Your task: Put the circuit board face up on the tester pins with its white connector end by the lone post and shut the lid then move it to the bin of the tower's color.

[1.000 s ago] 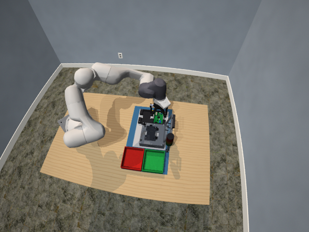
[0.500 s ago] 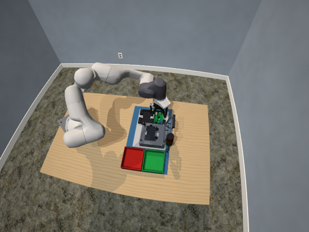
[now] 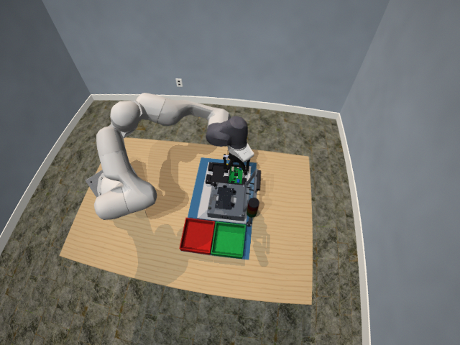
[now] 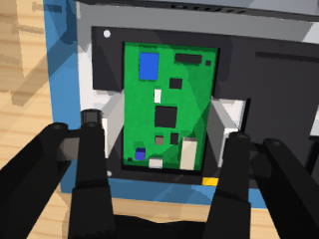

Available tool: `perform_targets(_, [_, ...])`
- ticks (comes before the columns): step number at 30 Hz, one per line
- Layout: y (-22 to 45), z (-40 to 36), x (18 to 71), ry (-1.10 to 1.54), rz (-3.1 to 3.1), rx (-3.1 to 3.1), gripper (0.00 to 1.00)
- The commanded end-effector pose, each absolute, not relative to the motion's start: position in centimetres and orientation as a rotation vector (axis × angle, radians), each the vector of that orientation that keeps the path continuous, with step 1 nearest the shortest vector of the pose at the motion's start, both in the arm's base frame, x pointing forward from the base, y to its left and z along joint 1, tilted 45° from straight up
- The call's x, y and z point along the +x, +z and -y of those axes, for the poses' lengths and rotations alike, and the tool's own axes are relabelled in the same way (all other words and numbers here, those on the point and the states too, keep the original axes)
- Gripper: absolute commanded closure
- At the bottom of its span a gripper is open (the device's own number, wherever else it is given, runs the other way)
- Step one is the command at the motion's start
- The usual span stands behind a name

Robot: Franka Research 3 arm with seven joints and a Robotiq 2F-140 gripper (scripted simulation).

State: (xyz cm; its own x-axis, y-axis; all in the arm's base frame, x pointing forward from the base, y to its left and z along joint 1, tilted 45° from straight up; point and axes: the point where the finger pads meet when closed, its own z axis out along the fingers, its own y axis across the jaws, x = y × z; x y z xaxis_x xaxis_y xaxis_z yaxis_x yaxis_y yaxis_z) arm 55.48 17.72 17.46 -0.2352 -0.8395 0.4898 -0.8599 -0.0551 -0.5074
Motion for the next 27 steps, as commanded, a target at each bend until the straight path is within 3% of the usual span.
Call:
perform_targets(1, [17.5, -17.7, 55.4, 1.186, 2.137, 1.929, 0.54])
perform_targets(27, [19.4, -19.2, 54.2, 1.186, 2.137, 1.929, 0.54])
